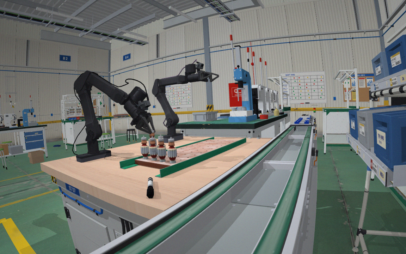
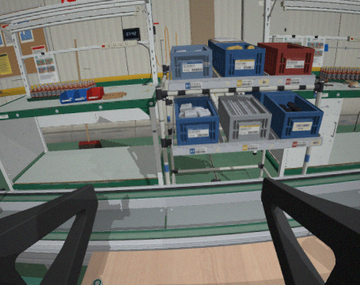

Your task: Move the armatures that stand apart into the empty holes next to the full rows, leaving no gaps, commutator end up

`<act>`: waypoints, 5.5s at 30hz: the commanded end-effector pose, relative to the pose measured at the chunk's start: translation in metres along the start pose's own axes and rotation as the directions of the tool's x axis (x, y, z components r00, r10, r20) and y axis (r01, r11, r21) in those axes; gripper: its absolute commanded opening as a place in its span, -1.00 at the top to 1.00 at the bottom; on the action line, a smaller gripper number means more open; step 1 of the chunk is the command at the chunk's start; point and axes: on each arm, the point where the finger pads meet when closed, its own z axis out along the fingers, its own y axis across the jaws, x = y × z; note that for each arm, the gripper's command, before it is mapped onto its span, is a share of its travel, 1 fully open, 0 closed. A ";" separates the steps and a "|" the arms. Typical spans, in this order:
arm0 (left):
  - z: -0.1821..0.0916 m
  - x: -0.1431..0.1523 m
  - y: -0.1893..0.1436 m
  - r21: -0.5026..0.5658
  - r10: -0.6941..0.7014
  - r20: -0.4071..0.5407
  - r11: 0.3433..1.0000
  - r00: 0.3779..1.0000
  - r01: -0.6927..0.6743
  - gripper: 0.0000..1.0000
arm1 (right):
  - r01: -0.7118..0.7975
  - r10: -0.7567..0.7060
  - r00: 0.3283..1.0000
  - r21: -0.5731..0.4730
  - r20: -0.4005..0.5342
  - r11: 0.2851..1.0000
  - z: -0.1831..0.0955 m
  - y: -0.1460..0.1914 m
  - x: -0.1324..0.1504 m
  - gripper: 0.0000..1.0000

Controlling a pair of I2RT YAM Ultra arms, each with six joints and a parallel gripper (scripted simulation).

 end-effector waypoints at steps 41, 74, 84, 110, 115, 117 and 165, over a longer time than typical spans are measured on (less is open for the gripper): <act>-0.001 -0.017 -0.004 0.015 0.003 0.028 1.000 1.000 -0.004 -1.00 | -0.016 0.018 0.995 -0.015 0.096 1.000 -0.006 0.008 -0.032 0.98; -0.001 -0.017 -0.004 0.015 0.003 0.028 1.000 1.000 -0.004 -1.00 | -0.019 0.018 0.997 0.004 0.071 1.000 0.012 0.000 -0.011 0.98; -0.001 -0.017 -0.004 0.015 0.003 0.028 1.000 1.000 -0.004 -1.00 | -0.025 0.025 0.998 0.003 0.065 1.000 0.016 -0.002 -0.007 0.98; -0.001 -0.017 -0.004 0.015 0.003 0.028 1.000 1.000 -0.004 -1.00 | -0.012 0.013 0.996 -0.013 0.091 1.000 0.009 0.008 -0.020 0.26; -0.001 -0.017 -0.004 0.015 0.003 0.028 1.000 1.000 -0.004 -1.00 | -0.012 0.013 0.996 -0.013 0.091 1.000 0.009 0.008 -0.020 0.26; -0.001 -0.017 -0.004 0.015 0.003 0.028 1.000 1.000 -0.004 -1.00 | -0.012 0.013 0.996 -0.013 0.091 1.000 0.009 0.008 -0.020 0.26; -0.001 -0.017 -0.004 0.015 0.003 0.028 1.000 1.000 -0.004 -1.00 | -0.007 0.007 0.998 -0.006 0.068 1.000 0.006 0.006 -0.014 0.26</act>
